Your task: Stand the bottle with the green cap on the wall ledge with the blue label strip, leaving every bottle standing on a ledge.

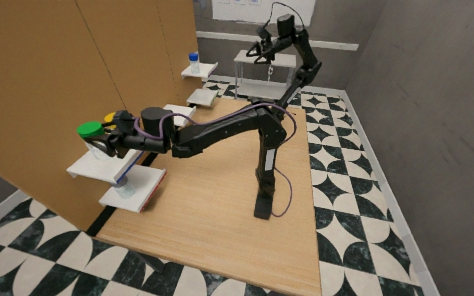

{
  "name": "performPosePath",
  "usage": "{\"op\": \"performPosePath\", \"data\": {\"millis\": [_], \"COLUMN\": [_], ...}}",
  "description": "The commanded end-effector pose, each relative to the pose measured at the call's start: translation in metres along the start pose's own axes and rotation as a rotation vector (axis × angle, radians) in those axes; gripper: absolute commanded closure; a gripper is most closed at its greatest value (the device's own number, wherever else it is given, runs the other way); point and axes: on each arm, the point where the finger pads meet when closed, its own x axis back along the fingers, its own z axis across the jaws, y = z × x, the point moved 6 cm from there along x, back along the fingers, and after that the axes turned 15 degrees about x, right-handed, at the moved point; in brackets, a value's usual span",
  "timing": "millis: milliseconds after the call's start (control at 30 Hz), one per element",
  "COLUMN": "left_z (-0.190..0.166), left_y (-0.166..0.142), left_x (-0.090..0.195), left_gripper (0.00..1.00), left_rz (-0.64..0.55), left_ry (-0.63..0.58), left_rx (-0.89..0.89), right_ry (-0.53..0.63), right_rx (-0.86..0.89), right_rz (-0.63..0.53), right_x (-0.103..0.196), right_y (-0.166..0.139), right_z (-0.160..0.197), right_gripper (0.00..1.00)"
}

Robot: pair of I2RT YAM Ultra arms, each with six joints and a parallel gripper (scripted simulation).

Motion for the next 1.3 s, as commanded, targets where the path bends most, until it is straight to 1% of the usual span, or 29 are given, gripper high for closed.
{"op": "performPosePath", "data": {"millis": [0,133,233,333,433,467,500,533,633,1100,1133,1167,1267], "left_z": [-0.009,-0.009,-0.010,-0.010,-0.008,-0.006,-0.006,-0.004,-0.001,0.000,0.000,0.000,0.000], "left_y": [0.026,0.026,0.029,0.024,0.013,0.007,0.008,-0.001,-0.012,-0.015,-0.015,-0.015,-0.013], "left_x": [0.005,0.005,0.006,0.010,0.013,0.012,0.013,0.012,0.014,0.014,0.014,0.014,0.017], "left_gripper": [0.50,0.50,0.50,0.50,0.50,0.50,0.50,0.50,0.50,0.50,0.39,0.31,0.31], "left_rz": [-0.089,-0.089,-0.113,-0.120,-0.116,-0.088,-0.104,-0.094,-0.075,-0.060,-0.060,-0.060,-0.074], "left_ry": [-0.024,-0.024,-0.031,-0.033,-0.032,-0.024,-0.029,-0.026,-0.020,-0.016,-0.016,-0.016,-0.012], "left_rx": [-0.018,-0.018,-0.022,-0.021,-0.018,-0.013,-0.016,-0.013,-0.008,-0.006,-0.006,-0.006,-0.007], "right_ry": [0.005,0.005,0.005,0.005,0.005,0.005,0.005,0.005,0.005,0.005,0.005,0.005,0.005], "right_rx": [-0.006,-0.006,-0.006,-0.006,-0.006,-0.006,-0.006,-0.006,-0.006,-0.006,-0.006,-0.006,-0.006], "right_rz": [0.007,0.007,0.007,0.007,0.007,0.007,0.007,0.007,0.007,0.007,0.007,0.007,0.007], "right_x": [-0.002,-0.002,-0.002,-0.002,-0.002,-0.002,-0.002,-0.002,-0.002,-0.002,-0.002,-0.002,-0.002], "right_y": [0.002,0.002,0.002,0.002,0.002,0.002,0.002,0.002,0.002,0.002,0.002,0.002,0.002], "right_z": [0.000,0.000,0.000,0.000,0.000,0.000,0.000,0.000,0.000,0.000,0.000,0.000,0.000], "right_gripper": [0.11,0.11,0.11,0.11,0.11,0.11,0.11,0.11,0.11,0.11,0.11,0.11,0.11]}}
